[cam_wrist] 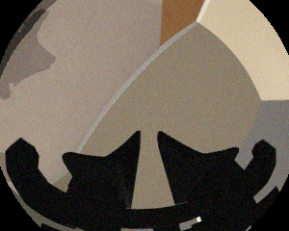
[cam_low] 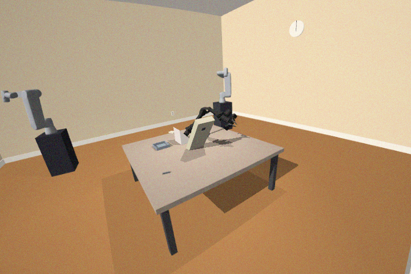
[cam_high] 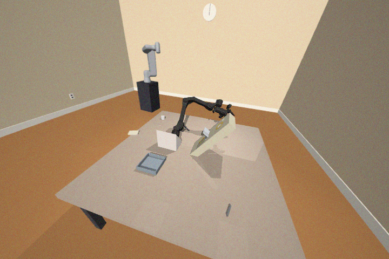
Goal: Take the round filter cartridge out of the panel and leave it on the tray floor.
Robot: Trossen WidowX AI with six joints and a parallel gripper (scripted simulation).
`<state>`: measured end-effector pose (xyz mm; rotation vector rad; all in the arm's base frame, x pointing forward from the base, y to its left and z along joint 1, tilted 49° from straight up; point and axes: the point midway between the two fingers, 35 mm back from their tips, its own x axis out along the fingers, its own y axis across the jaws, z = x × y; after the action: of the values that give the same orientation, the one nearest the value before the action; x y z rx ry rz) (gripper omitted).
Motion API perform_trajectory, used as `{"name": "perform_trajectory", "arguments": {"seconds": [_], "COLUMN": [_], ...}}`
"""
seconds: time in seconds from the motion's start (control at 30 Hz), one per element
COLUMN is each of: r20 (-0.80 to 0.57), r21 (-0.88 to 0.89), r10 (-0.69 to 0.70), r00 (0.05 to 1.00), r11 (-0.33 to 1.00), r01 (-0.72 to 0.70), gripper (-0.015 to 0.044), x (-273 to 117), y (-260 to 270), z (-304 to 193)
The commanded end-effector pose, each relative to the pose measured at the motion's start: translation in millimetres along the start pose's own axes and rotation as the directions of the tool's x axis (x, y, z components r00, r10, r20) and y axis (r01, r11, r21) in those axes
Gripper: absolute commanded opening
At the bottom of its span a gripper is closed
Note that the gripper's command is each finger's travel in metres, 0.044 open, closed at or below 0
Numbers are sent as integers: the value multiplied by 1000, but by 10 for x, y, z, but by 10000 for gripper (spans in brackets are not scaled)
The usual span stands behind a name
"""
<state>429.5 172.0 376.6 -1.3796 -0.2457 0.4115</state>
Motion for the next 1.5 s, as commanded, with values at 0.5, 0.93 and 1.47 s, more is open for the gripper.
{"name": "perform_trajectory", "arguments": {"seconds": [0.5,0.93,1.47], "r20": [-213,-383,79], "r21": [465,693,761], "r10": [127,221,378], "r00": [969,897,922], "r11": [885,711,-620], "r01": [-14,121,190], "gripper": [101,101,101], "x": [-451,-1131,-2147], "y": [133,399,1669], "z": [-1716,-2827,-2796]}}
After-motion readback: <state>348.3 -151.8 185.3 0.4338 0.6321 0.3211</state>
